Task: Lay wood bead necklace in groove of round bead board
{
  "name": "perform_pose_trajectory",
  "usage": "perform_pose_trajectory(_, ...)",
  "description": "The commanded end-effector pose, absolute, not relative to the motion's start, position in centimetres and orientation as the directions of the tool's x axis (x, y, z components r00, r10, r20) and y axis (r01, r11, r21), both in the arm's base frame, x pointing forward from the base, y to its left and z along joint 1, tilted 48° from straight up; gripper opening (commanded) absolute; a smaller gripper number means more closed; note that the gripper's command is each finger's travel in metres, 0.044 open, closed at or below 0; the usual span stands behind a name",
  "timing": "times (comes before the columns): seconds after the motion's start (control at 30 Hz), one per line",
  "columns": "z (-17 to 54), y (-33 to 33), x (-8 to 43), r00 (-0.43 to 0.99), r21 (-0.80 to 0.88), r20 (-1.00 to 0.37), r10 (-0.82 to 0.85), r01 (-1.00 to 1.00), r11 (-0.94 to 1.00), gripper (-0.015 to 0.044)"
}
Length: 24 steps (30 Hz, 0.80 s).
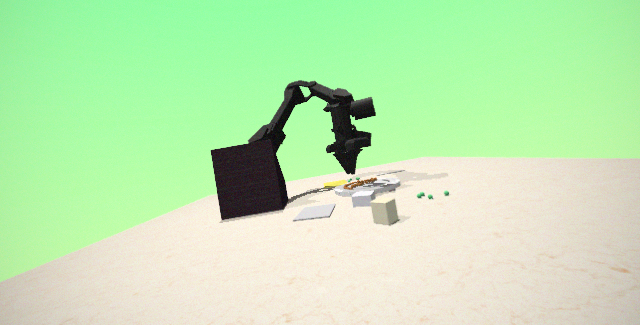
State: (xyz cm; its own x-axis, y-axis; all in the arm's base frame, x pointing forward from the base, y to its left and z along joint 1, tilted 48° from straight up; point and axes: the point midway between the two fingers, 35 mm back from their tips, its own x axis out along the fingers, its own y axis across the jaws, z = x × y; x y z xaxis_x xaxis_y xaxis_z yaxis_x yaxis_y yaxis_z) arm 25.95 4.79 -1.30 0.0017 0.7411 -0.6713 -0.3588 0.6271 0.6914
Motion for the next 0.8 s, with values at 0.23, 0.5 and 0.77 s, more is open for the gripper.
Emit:
perform_pose_trajectory(0.23, -1.9, 5.3, 25.9, 0.003, 0.682, -0.675, 0.738, -0.380, 0.625, 0.0120)
perform_pose_trajectory(0.5, -2.7, 6.1, 25.9, 0.002, 0.683, -0.674, 0.739, -0.379, 0.624, 0.0120)
perform_pose_trajectory(0.77, -3.6, 7.1, 25.8, 0.000, 0.685, -0.672, 0.740, -0.378, 0.623, 0.0120)
